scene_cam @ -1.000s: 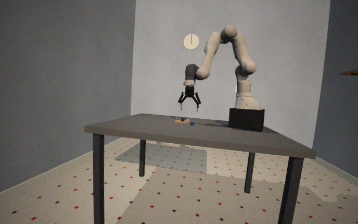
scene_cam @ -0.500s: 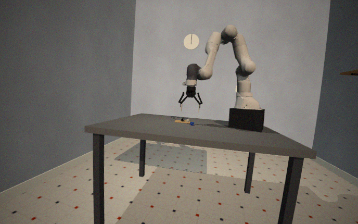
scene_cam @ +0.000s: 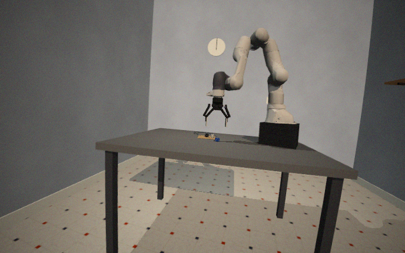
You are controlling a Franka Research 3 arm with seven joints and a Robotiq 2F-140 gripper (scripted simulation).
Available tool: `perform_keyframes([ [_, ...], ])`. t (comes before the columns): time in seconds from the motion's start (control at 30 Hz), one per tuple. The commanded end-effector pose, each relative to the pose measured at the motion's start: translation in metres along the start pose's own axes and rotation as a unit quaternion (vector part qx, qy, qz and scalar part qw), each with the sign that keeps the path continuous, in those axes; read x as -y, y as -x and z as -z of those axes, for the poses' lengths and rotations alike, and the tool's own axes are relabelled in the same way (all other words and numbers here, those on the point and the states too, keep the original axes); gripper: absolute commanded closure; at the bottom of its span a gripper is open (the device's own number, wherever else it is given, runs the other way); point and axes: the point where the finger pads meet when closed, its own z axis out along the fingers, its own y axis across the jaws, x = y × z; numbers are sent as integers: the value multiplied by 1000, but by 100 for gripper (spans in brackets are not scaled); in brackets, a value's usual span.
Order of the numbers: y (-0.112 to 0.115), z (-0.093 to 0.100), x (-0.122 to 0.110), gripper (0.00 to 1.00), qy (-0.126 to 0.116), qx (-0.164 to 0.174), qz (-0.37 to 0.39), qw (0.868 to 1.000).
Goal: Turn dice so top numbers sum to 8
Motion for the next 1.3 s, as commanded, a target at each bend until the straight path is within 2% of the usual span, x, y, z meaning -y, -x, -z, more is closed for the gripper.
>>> perform_keyframes([
  [0.0,5,1,0,0,-3,8,86,996],
  [0.33,18,2,-5,0,-7,7,187,982],
  [0.4,18,2,-5,0,-7,7,187,982],
  [0.43,21,2,-6,0,-8,7,215,977],
  [0.67,30,3,-9,0,-11,6,284,959],
  [0.8,32,3,-10,0,-11,6,302,953],
  [0.83,32,3,-10,75,-11,6,302,953],
  [1.27,32,3,-10,75,-11,6,302,953],
])
